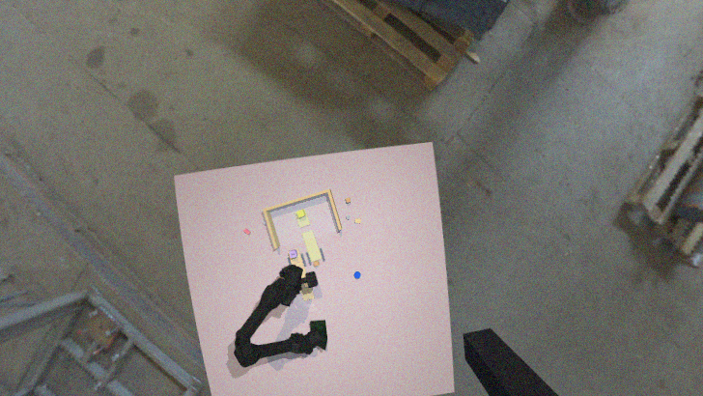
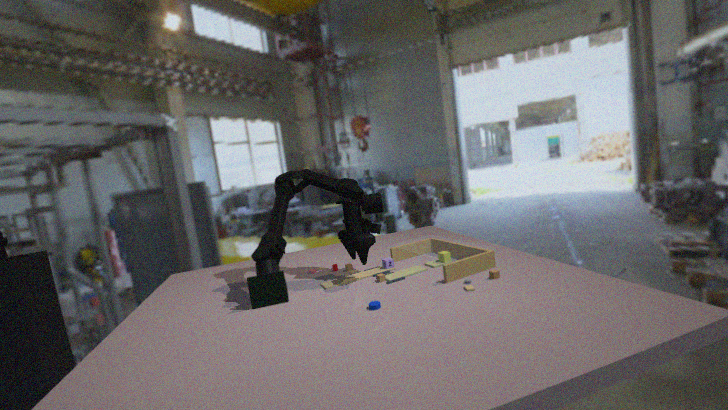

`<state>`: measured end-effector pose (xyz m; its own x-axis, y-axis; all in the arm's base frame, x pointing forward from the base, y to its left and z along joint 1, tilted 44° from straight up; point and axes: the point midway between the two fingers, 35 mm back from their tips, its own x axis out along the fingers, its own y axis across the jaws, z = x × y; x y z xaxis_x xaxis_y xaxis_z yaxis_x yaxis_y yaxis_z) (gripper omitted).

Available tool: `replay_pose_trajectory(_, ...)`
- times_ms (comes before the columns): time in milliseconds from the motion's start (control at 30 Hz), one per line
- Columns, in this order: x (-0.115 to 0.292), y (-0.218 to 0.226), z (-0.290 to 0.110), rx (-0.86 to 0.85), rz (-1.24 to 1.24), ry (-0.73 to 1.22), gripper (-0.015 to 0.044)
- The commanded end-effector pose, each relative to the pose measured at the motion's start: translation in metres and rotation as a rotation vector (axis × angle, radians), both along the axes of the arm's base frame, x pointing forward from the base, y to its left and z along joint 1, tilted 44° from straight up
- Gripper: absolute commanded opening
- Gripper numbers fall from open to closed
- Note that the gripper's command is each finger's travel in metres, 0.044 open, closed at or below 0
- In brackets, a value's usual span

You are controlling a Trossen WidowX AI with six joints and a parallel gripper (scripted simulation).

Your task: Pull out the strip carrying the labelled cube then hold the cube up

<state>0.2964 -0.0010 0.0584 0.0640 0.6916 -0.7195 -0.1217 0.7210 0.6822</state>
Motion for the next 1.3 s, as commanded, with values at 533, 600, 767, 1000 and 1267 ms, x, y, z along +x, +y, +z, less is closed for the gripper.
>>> replay_pose_trajectory(533, 0.066, 0.000, 0.018, 0.004, -0.003, -0.002, 0.0440)
replay_pose_trajectory(600, 0.073, 0.000, 0.020, 0.004, -0.003, -0.002, 0.0440)
replay_pose_trajectory(767, 0.089, 0.000, 0.024, 0.004, -0.003, -0.003, 0.0440)
replay_pose_trajectory(1000, 0.106, 0.001, 0.030, 0.004, -0.003, -0.004, 0.0440)
replay_pose_trajectory(1267, 0.108, 0.008, 0.022, 0.004, -0.003, -0.004, 0.0250)
